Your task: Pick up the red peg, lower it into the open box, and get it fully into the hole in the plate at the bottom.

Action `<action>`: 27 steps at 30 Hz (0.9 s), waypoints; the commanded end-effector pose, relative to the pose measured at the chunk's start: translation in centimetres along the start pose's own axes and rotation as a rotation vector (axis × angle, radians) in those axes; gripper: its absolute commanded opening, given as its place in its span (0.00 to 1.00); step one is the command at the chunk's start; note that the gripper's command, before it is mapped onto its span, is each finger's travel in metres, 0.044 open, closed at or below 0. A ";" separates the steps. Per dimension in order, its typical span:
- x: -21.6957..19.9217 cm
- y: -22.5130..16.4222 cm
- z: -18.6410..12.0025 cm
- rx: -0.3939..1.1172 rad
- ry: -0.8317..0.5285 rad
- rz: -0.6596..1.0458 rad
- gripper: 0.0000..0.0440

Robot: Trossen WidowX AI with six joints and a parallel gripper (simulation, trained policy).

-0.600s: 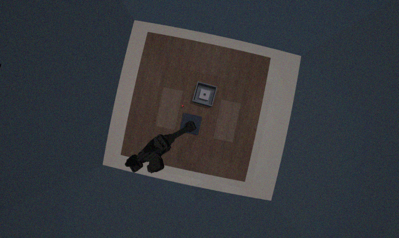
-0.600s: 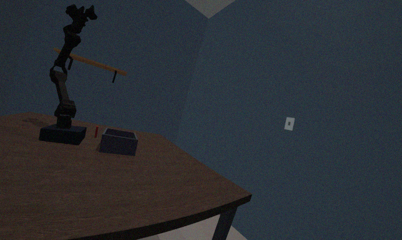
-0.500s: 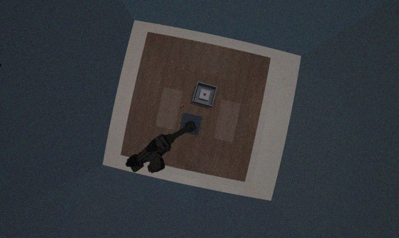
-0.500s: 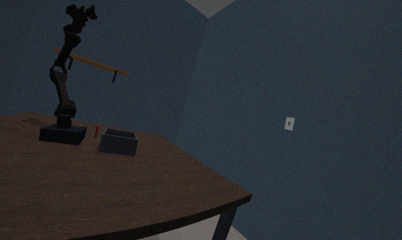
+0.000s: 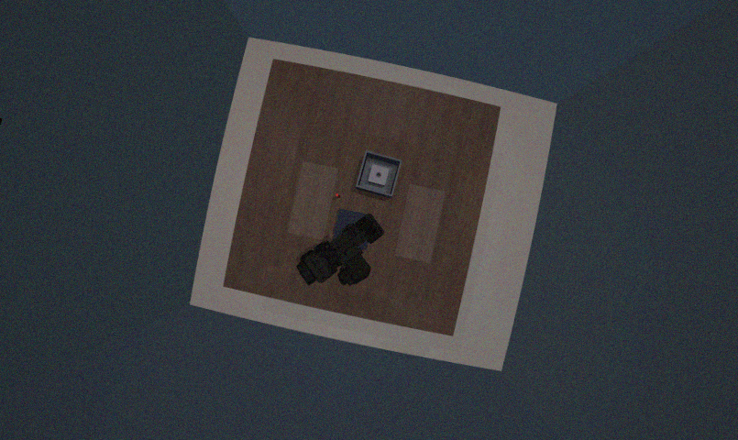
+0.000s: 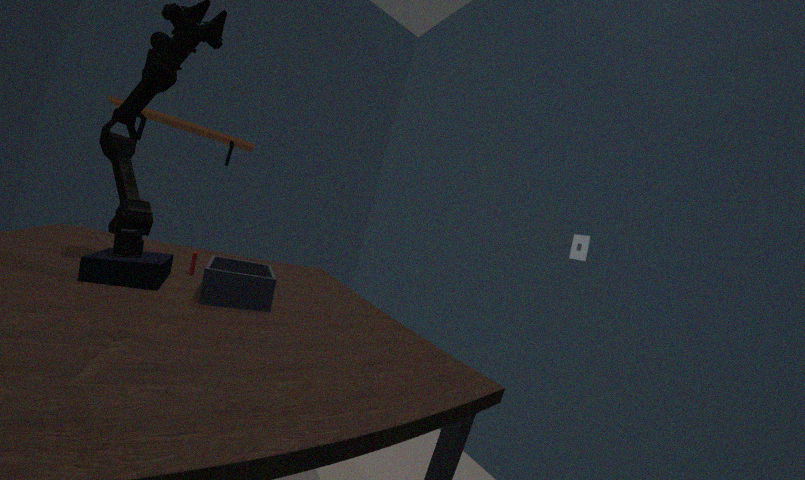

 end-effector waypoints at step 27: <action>-25.9 2.4 -4.3 -0.148 -0.989 -0.029 1.00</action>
Point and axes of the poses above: the point midway between the two fingers, 35 mm back from their tips, its own z axis out along the fingers, its own x axis across the jaws, y = z × x, the point moved 7 cm from there along -z, back along the fingers, and after that the axes turned 15 degrees about z, right-handed, at the moved point
